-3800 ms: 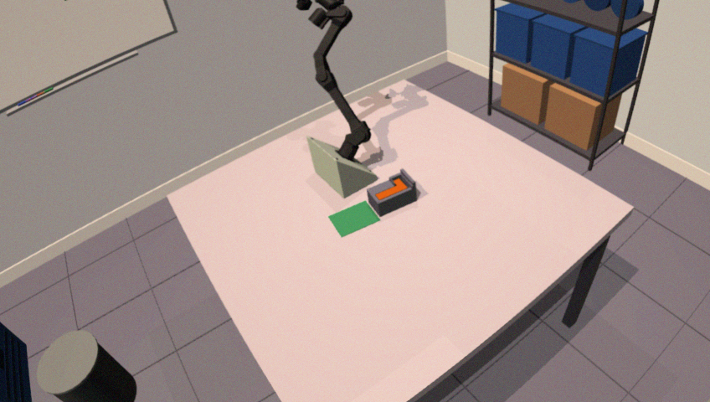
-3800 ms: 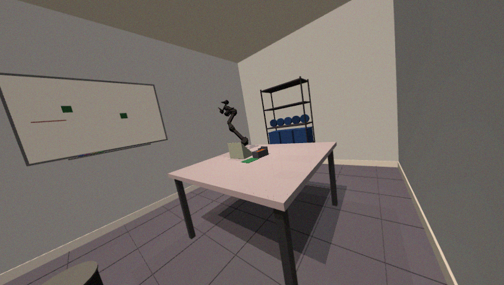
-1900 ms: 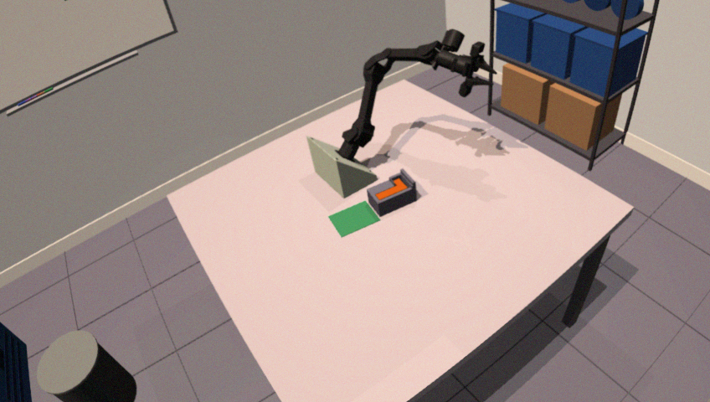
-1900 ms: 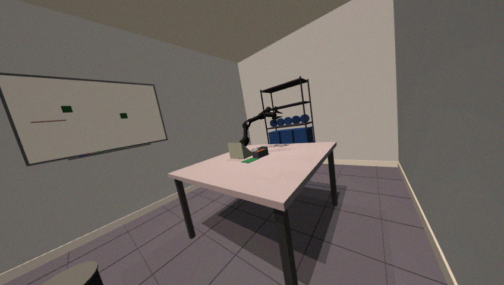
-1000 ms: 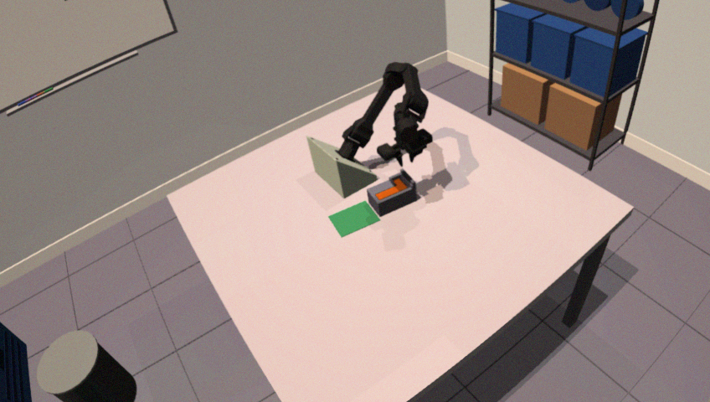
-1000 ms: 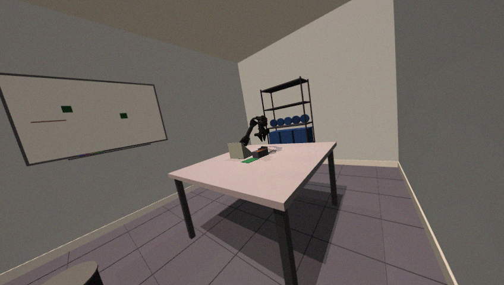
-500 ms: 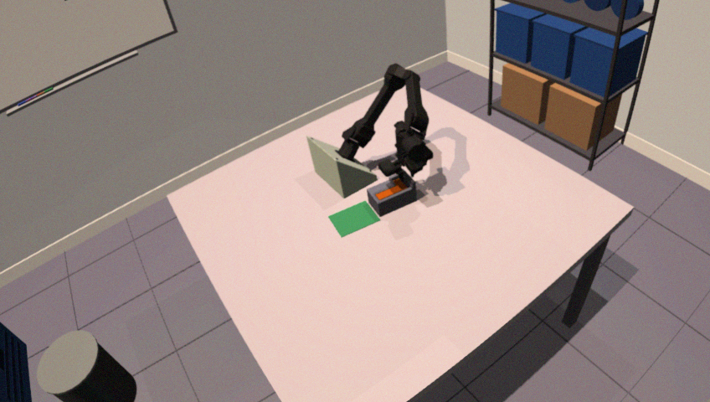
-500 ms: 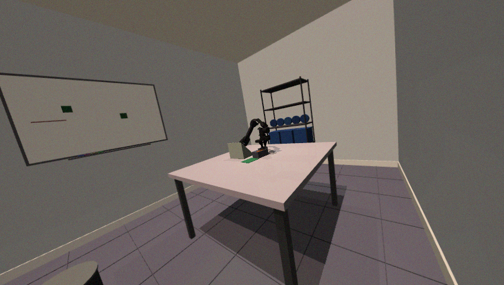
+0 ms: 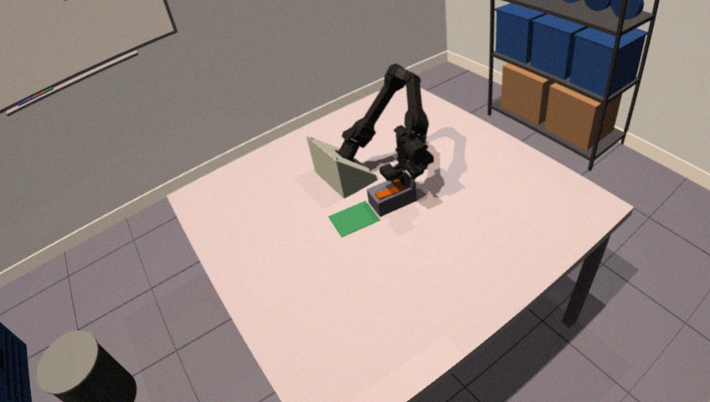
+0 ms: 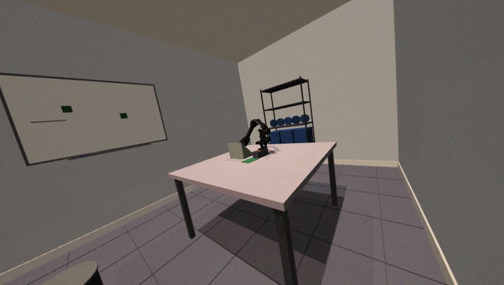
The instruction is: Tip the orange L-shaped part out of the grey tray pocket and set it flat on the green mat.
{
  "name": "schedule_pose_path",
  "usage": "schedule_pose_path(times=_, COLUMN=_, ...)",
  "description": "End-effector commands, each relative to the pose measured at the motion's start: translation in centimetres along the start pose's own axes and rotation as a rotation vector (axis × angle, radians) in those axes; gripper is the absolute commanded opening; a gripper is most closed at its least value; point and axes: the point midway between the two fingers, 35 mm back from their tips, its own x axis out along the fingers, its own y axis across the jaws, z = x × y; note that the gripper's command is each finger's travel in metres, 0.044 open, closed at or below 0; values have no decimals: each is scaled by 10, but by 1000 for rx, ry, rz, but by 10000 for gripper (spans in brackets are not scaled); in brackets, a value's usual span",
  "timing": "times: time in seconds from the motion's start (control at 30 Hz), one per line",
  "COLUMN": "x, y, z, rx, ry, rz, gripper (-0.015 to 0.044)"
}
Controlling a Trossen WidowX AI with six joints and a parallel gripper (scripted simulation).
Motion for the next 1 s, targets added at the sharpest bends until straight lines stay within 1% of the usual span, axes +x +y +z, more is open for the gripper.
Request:
schedule_pose_path(times=0.0, x=8, y=-1, z=-3, rx=10, ry=8, rz=4, gripper=180)
schedule_pose_path(times=0.37, x=25, y=0, z=-4, rx=10, ry=8, rz=6, gripper=180)
schedule_pose_path(times=0.97, x=24, y=2, z=-1, rx=-2, ry=2, rz=9, gripper=180)
